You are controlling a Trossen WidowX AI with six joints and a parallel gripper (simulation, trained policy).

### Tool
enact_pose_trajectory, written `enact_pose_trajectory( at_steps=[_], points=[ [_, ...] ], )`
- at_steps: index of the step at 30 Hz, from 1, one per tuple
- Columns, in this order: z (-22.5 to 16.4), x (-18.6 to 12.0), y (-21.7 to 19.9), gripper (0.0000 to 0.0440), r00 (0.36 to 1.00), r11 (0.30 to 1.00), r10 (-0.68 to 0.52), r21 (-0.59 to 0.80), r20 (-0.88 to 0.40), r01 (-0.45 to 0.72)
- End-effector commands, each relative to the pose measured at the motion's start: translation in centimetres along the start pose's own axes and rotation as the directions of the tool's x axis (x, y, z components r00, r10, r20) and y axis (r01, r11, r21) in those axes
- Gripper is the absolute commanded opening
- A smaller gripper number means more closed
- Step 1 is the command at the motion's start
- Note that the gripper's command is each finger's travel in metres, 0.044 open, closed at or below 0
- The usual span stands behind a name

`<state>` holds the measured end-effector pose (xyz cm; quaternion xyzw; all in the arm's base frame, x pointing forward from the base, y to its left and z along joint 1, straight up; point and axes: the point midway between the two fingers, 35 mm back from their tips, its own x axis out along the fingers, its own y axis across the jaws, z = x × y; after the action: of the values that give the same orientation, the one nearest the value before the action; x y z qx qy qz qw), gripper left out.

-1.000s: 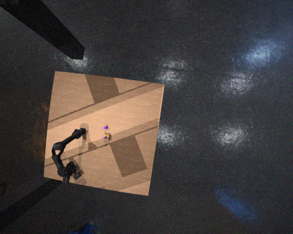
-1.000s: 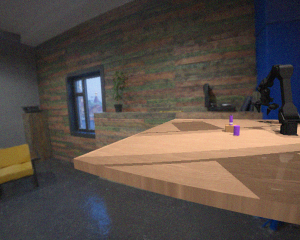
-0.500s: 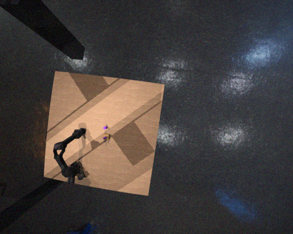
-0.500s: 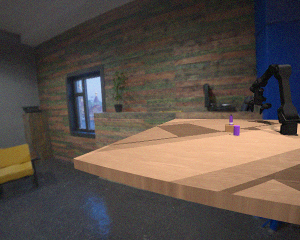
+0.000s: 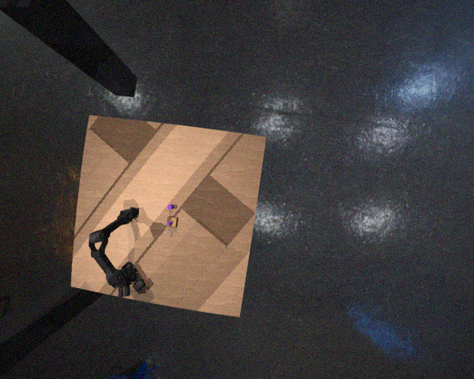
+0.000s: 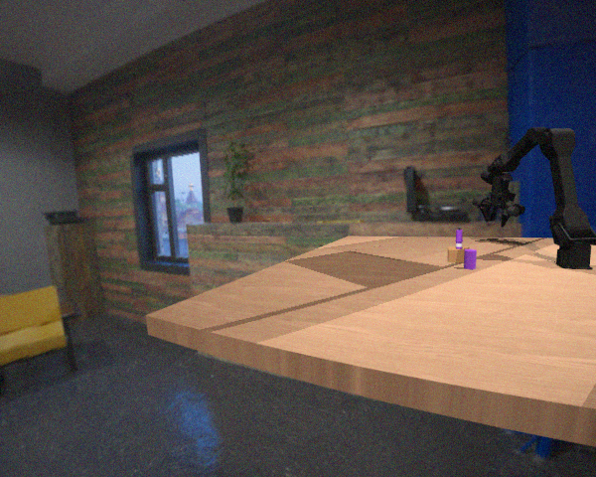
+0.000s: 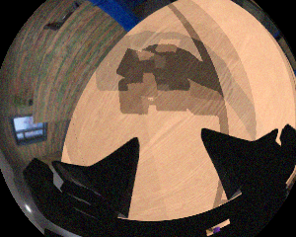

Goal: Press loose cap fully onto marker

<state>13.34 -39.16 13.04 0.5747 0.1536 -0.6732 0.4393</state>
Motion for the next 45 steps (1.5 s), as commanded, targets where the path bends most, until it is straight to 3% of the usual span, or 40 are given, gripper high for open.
enact_pose_trajectory(
  at_steps=[1, 24, 45],
  points=[
    [-1.0, -0.3, 0.7, 0.0314, 1.0, 1.0, 0.005, -0.001, -0.002, -0.005],
    [-8.9, -2.3, 4.9, 0.0318, 0.997, 0.998, 0.045, -0.039, -0.06, -0.047],
    [-16.8, -4.9, 6.3, 0.0318, 0.991, 0.996, 0.044, -0.073, -0.128, -0.054]
  ],
)
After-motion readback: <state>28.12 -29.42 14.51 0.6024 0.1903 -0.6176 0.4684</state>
